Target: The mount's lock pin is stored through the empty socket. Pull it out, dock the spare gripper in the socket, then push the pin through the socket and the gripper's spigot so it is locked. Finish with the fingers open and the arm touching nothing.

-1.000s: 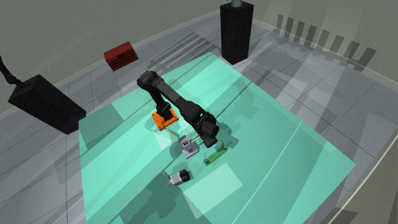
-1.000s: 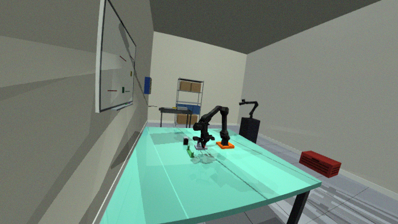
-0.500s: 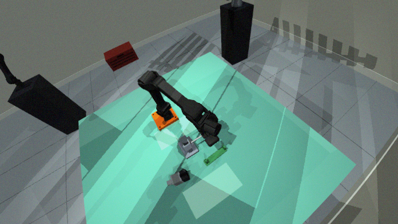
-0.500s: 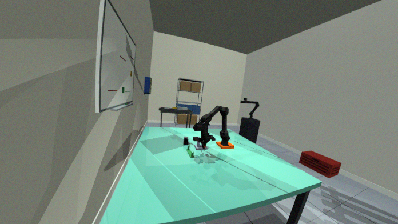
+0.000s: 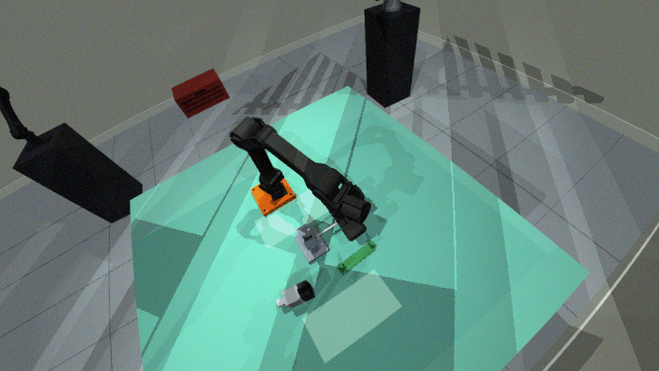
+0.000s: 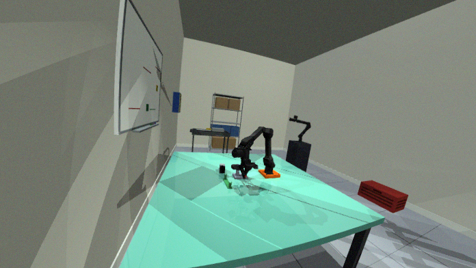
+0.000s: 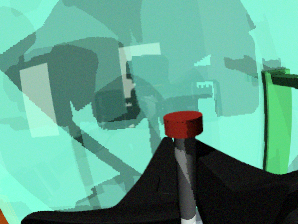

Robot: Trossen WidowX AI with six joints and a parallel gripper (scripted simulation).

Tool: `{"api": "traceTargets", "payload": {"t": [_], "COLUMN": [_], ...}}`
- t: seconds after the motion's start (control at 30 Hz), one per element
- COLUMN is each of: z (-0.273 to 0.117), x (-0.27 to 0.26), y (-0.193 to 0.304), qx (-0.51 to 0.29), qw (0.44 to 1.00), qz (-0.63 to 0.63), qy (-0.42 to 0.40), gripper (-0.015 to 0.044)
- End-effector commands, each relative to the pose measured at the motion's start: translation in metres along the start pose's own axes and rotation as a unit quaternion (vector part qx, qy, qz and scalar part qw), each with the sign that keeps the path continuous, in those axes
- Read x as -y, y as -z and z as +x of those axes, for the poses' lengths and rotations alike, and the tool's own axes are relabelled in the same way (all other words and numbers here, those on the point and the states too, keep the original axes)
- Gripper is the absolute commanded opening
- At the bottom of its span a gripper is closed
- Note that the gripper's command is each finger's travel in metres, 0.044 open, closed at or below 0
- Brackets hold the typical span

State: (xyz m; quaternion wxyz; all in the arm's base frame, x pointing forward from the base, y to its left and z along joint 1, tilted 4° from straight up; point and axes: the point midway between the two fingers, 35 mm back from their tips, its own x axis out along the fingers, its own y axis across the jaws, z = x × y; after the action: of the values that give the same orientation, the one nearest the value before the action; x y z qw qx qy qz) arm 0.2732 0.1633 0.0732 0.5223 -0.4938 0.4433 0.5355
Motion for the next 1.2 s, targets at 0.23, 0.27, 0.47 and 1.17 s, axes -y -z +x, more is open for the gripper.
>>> {"api": "traceTargets", "payload": {"t": [0.23,0.27,0.47,1.17], "z": [0.000,0.000,0.000,-0.002], "x": [0.001,0.001,0.001,0.001], "y": [-0.009,-0.009,-0.014,-0.029], "qx": [-0.002,-0.002,-0.003,-0.004], "qw": [1.000,1.000,1.000,1.000], "qz": [0.001,0.001,0.001,0.002], "qy": [0.000,-0.001,-0.002,-0.007], "gripper": [0.0000,0.0000,0.0000,0.0000]}}
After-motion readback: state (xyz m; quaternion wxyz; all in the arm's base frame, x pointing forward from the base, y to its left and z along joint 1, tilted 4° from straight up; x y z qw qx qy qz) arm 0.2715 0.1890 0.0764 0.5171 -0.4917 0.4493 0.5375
